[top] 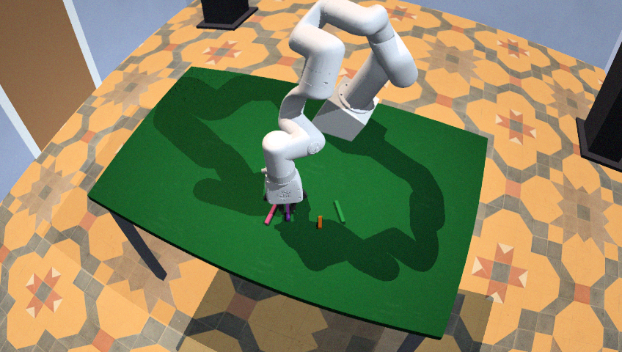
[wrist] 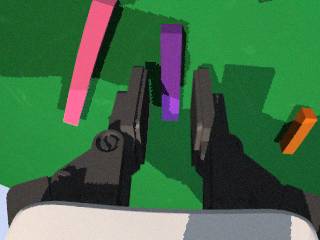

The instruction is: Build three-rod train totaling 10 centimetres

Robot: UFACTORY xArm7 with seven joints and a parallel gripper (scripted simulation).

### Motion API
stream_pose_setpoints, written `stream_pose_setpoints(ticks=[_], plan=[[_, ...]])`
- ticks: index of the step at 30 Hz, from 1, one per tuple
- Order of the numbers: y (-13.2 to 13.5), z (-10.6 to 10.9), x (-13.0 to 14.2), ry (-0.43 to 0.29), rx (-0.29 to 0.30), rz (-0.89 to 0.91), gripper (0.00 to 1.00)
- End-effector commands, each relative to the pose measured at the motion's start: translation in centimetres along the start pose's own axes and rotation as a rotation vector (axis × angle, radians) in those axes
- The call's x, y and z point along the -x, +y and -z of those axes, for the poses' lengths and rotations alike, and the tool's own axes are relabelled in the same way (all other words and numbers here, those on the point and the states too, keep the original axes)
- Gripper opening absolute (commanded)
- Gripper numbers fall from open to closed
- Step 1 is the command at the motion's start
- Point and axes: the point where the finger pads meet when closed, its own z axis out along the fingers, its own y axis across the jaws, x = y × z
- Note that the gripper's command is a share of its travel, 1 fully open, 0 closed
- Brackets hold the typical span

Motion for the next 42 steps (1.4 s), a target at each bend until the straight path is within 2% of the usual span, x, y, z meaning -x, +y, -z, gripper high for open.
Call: stream_pose_setpoints(ticks=[1,24,42], plan=[[-0.1,0.1,0.1,-0.002,-0.003,0.000,0.24],[-0.2,-1.2,0.1,-0.002,-0.003,0.000,0.24],[-0.2,-1.3,0.1,-0.002,-0.003,0.000,0.24]])
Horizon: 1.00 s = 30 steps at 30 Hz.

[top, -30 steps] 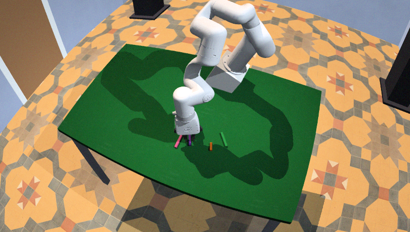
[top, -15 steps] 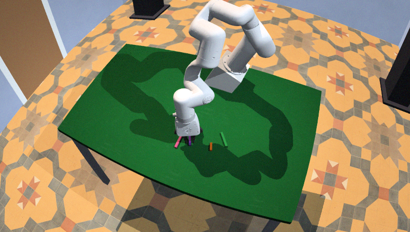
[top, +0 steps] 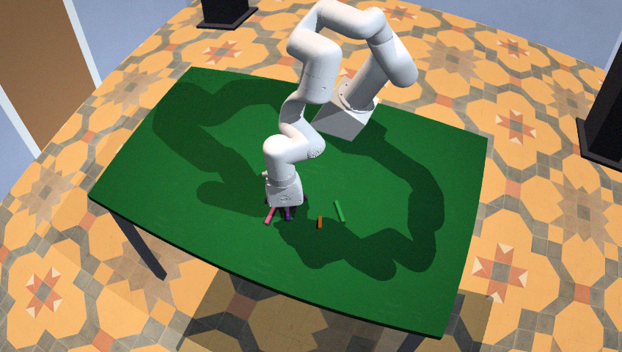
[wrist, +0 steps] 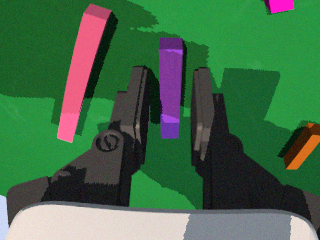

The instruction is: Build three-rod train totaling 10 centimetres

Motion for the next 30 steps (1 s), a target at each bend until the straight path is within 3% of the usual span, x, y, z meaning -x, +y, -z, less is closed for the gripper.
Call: stream_pose_setpoints(ticks=[1,24,25,30], plan=[[-0.15,0.13,0.08,-0.002,-0.003,0.000,0.24],[-0.15,0.13,0.08,-0.002,-0.003,0.000,0.24],[-0.15,0.13,0.08,-0.002,-0.003,0.000,0.04],[-0.15,0.13,0.08,-0.002,-0.003,0.000,0.04]])
